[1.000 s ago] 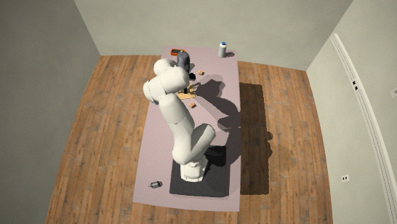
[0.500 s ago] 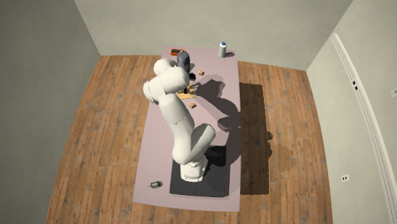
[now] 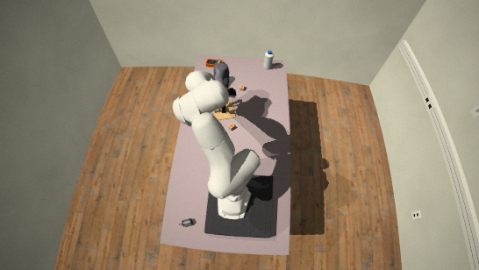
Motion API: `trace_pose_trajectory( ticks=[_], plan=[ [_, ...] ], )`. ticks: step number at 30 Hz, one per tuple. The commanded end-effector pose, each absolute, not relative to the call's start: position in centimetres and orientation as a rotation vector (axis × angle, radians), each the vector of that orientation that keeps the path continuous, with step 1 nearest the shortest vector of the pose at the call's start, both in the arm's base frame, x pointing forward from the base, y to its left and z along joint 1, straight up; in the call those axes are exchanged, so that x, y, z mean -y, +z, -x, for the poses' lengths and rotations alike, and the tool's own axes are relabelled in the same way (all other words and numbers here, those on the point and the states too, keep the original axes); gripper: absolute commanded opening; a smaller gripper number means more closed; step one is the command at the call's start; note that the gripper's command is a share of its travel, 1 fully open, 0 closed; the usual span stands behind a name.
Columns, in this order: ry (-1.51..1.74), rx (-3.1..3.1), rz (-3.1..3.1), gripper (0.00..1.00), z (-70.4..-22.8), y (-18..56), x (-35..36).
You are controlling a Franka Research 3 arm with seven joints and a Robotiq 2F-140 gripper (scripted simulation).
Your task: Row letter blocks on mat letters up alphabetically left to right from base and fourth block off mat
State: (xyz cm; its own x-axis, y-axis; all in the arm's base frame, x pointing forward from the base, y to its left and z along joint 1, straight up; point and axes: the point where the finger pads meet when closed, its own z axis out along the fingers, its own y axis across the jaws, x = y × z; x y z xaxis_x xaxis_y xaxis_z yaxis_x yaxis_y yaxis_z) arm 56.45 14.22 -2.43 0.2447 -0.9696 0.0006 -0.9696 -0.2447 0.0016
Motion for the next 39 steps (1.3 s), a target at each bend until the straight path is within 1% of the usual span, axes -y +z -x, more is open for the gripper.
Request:
trace_pose_trajectory(
  ticks=[1, 2, 4, 5, 9, 10, 25, 31, 39],
  plan=[
    [0.002, 1.928, -2.481, 0.29, -56.5, -2.4, -14.2],
    [0.002, 1.928, -2.481, 0.31, -56.5, -2.4, -14.2],
    [0.002, 1.928, -2.481, 0.31, -56.5, -2.4, -14.2],
    [0.002, 1.928, -2.481, 0.33, -56.5, -2.4, -14.2],
    [0.002, 1.928, -2.481, 0.33, -56.5, -2.4, -14.2],
    [0.002, 1.928, -2.481, 0.35, -56.5, -2.4, -14.2],
    [0.002, 1.928, -2.481, 0.35, -56.5, -2.1, -14.2],
    [0.002, 1.928, -2.481, 0.35, -56.5, -0.2, -14.2],
    [0.002, 1.928, -2.481, 0.35, -56.5, 4.0, -14.2]
  ],
)
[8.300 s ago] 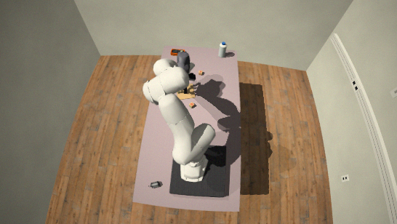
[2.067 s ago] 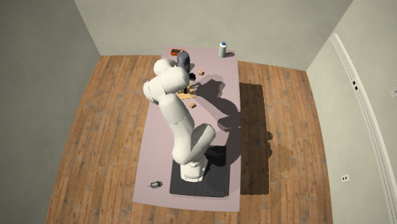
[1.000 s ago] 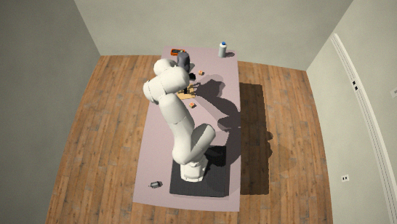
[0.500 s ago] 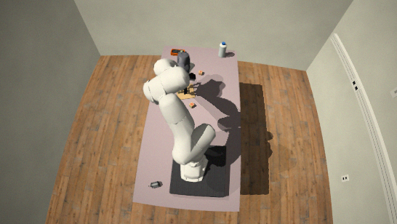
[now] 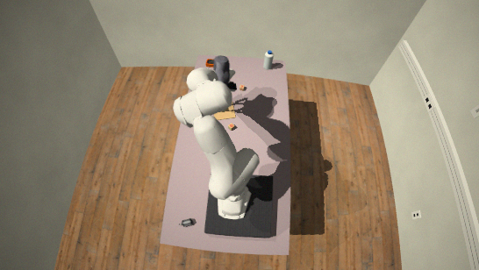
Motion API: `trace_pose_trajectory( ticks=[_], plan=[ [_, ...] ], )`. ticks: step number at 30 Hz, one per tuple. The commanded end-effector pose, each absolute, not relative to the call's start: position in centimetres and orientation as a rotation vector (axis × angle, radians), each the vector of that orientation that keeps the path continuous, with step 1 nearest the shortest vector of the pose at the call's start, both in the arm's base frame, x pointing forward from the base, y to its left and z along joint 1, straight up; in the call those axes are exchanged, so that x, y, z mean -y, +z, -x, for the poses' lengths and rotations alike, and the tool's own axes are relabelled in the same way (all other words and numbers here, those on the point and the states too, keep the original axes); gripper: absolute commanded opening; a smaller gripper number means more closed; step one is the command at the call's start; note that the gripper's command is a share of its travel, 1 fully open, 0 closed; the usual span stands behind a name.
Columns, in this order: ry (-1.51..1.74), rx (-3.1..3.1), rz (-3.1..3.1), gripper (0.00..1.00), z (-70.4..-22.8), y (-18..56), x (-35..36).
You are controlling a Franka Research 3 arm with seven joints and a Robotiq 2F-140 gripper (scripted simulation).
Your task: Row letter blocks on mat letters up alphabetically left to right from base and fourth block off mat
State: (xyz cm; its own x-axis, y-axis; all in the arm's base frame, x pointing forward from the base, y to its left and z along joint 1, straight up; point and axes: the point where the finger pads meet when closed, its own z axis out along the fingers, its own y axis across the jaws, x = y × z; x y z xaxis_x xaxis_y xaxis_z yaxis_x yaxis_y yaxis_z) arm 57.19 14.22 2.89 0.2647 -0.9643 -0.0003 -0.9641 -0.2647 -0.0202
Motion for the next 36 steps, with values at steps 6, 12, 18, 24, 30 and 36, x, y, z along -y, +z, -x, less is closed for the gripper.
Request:
trace_pose_trajectory(
  ticks=[6, 12, 18, 24, 30, 36],
  plan=[
    [-0.002, -1.928, 2.481, 0.35, -56.5, 5.7, -14.2],
    [-0.002, -1.928, 2.481, 0.35, -56.5, 6.6, -14.2],
    [-0.002, -1.928, 2.481, 1.00, -56.5, 6.6, -14.2],
    [-0.002, -1.928, 2.481, 1.00, -56.5, 6.6, -14.2],
    [-0.002, -1.928, 2.481, 1.00, -56.5, 6.6, -14.2],
    [-0.002, -1.934, 2.476, 1.00, -56.5, 6.6, -14.1]
  ],
)
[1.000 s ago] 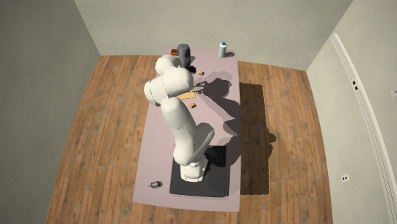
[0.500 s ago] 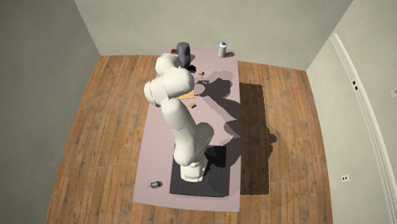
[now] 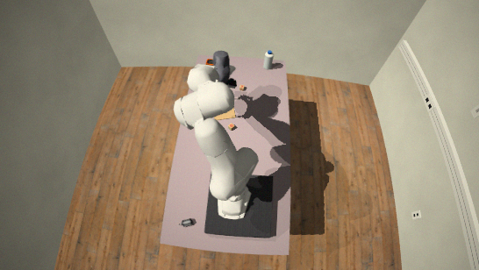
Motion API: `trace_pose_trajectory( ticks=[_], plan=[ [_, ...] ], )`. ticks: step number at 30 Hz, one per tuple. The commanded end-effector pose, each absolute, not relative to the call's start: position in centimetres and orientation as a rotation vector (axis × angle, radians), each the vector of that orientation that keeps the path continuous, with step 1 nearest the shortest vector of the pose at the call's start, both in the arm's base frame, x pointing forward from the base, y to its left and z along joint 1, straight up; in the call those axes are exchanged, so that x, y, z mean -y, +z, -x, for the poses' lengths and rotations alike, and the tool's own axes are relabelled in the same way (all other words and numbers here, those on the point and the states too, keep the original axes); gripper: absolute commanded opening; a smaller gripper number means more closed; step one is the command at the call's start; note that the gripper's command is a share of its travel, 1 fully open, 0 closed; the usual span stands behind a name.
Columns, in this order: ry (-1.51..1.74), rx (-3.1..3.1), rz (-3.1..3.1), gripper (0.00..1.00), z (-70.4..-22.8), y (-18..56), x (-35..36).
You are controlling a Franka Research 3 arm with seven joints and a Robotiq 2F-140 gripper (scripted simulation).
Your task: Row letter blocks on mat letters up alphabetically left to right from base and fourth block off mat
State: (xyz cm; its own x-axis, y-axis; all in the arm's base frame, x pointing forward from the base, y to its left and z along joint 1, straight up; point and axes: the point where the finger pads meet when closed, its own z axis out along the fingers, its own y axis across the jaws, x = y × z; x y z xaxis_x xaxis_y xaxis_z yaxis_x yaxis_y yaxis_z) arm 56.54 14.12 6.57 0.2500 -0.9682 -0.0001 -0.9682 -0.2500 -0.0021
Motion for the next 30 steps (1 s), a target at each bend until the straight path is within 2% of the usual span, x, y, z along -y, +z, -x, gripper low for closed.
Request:
trace_pose_trajectory(
  ticks=[1, 30],
  plan=[
    [-0.002, -1.934, 2.476, 1.00, -56.5, 6.6, -14.1],
    [-0.028, -2.496, 1.915, 1.00, -54.4, 6.9, -12.1]
  ],
)
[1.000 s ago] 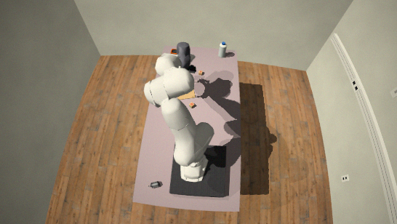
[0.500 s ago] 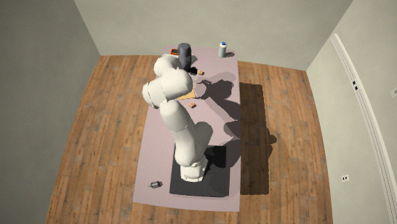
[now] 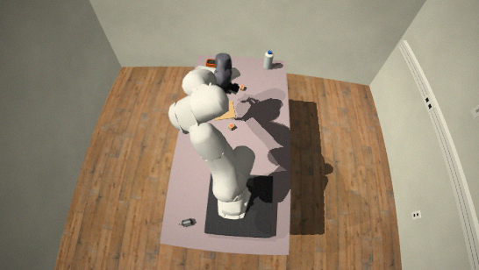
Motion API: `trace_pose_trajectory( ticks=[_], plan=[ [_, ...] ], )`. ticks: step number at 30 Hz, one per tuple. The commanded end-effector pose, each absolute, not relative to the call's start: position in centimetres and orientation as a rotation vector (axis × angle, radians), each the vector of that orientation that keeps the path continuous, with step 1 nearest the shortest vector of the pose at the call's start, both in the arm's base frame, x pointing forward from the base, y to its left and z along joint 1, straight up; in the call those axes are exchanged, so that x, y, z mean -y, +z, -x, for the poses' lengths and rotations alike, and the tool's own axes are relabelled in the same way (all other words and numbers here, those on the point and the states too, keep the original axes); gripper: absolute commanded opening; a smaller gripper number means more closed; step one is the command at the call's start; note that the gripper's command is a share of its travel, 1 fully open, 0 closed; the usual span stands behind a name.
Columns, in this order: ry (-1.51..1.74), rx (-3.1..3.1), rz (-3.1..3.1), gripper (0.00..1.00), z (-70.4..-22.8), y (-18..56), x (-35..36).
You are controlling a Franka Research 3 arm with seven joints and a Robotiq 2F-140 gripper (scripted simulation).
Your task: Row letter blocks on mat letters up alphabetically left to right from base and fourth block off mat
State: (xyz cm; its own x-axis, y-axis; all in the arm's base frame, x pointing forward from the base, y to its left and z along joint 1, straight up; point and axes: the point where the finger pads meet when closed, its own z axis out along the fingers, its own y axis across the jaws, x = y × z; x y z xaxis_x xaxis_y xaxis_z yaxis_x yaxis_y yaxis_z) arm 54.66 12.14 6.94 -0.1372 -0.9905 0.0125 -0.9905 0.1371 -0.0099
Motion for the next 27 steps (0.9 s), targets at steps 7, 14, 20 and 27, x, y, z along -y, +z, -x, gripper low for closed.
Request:
trace_pose_trajectory(
  ticks=[7, 14, 20, 27],
  plan=[
    [0.032, 2.581, -1.784, 1.00, -53.9, 6.9, -11.8],
    [0.036, 2.674, -1.643, 1.00, -53.4, 6.9, -11.4],
    [0.039, 2.748, -1.518, 1.00, -53.0, 7.0, -11.1],
    [0.041, 2.824, -1.375, 1.00, -52.5, 7.0, -10.7]
  ],
)
